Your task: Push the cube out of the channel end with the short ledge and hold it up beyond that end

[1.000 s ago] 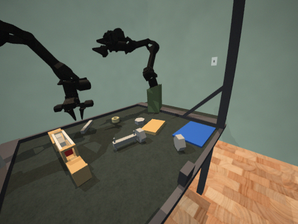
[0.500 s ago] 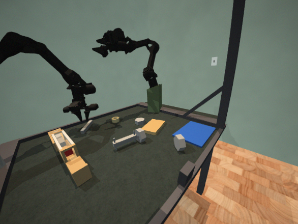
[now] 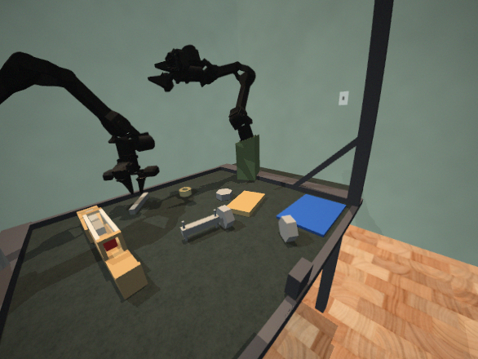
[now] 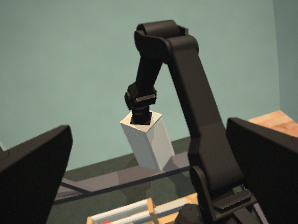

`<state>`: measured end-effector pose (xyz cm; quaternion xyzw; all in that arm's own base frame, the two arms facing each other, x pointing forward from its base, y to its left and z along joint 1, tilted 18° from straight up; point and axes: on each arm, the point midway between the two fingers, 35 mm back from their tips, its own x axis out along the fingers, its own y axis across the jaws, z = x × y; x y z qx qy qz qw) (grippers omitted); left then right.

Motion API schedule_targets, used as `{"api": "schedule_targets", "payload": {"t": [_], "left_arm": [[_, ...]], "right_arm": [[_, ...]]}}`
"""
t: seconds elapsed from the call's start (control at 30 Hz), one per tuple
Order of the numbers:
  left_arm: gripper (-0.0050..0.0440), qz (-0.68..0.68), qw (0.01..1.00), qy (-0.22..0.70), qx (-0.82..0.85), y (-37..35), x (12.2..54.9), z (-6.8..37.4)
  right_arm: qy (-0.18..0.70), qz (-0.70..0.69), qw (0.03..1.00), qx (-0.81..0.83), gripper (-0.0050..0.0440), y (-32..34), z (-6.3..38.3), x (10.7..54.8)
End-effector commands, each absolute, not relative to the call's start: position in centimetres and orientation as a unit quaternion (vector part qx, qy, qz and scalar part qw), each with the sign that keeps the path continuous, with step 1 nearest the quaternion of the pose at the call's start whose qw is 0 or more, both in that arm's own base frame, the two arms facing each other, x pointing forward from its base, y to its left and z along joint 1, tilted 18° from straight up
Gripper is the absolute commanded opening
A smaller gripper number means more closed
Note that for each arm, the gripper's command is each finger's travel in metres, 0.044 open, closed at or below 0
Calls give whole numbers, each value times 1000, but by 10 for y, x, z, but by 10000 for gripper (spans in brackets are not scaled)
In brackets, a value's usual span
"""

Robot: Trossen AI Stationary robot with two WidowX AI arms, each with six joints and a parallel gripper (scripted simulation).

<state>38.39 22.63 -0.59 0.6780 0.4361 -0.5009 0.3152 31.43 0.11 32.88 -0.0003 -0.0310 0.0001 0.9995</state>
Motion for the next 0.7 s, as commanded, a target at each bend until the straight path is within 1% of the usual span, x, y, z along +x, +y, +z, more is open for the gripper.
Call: {"api": "schedule_targets", "payload": {"t": [0.0,0.67], "left_arm": [[150,-489,315,433,689,228,389,6],[150,-486,315,433,691,228,388,9]], "right_arm": [[-41,0,999,0,400,1,337,312],[-41,0,999,0,400,1,337,312]]}}
